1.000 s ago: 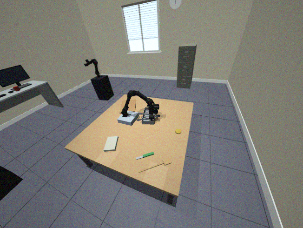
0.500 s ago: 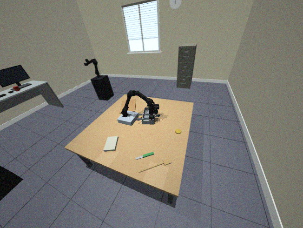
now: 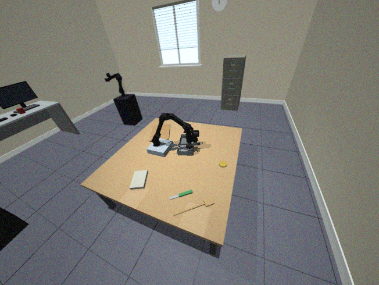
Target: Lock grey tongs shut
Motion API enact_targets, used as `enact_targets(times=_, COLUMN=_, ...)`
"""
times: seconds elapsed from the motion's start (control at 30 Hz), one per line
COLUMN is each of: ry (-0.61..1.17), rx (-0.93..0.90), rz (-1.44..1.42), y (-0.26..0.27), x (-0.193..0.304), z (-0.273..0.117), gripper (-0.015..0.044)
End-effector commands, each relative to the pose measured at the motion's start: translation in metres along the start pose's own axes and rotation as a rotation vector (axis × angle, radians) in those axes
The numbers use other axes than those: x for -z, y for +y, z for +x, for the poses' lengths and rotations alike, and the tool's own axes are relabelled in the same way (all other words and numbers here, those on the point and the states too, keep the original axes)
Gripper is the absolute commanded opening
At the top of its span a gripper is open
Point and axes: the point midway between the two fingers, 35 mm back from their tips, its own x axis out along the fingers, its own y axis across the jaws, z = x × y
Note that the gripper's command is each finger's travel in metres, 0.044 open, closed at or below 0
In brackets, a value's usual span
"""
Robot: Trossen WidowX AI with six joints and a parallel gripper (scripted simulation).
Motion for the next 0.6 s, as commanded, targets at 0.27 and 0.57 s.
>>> enact_targets(times=0.27, ry=0.001, rx=0.000, rz=0.000, y=0.0000, x=0.0001, z=-0.0003, gripper=0.0108)
enact_targets(times=0.57, ry=0.001, rx=0.000, rz=0.000, y=0.0000, x=0.0001, z=-0.0003, gripper=0.0048)
